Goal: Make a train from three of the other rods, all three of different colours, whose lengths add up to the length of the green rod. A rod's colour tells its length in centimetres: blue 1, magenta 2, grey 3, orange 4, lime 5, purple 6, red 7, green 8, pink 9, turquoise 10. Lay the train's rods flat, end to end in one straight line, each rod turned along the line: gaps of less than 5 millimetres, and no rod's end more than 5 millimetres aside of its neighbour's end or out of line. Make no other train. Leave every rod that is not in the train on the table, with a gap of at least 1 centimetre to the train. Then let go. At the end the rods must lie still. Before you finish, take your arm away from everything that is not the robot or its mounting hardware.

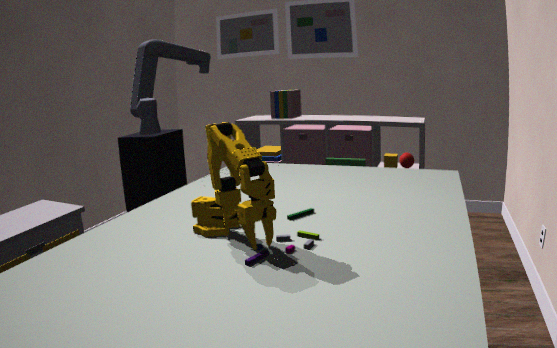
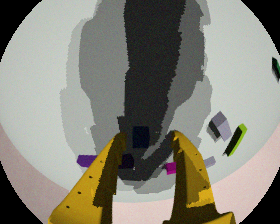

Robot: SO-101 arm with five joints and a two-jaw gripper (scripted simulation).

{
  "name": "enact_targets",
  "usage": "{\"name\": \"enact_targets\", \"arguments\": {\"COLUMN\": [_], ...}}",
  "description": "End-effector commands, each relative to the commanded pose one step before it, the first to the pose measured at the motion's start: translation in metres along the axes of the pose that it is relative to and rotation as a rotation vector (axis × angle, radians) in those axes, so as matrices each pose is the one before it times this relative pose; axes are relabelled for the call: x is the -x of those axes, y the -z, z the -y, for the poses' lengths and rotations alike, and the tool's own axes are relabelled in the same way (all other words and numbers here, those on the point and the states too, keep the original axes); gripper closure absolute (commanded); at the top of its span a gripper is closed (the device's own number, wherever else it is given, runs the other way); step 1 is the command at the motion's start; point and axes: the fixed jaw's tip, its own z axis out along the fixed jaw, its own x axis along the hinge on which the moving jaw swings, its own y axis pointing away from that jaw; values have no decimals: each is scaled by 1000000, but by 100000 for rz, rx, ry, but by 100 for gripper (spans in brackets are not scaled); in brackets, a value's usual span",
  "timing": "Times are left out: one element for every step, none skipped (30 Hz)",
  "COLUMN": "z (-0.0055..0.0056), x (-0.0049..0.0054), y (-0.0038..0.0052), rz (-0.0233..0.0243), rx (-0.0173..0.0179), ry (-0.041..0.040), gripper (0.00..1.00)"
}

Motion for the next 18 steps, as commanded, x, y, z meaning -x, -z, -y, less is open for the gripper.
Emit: {"name": "enact_targets", "arguments": {"z": [371, 0, 0, 0, 0, 0, 0, 0, 0, 0, 0, 0, 0, 0, 0, 0, 0, 0], "x": [-5614, 0, 0, 0, 0, 0, 0, 0, 0, 0, 0, 0, 0, 0, 0, 0, 0, 0], "y": [4173, 0, 0, 0, 0, 0, 0, 0, 0, 0, 0, 0, 0, 0, 0, 0, 0, 0], "rz": [-3523, 0, 0, 0, 0, 0, 0, 0, 0, 0, 0, 0, 0, 0, 0, 0, 0, 0], "rx": [67, 0, 0, 0, 0, 0, 0, 0, 0, 0, 0, 0, 0, 0, 0, 0, 0, 0], "ry": [318, 0, 0, 0, 0, 0, 0, 0, 0, 0, 0, 0, 0, 0, 0, 0, 0, 0], "gripper": [82, 82, 82, 83, 83, 84, 84, 85, 85, 85, 85, 86, 87, 87, 88, 89, 90, 90]}}
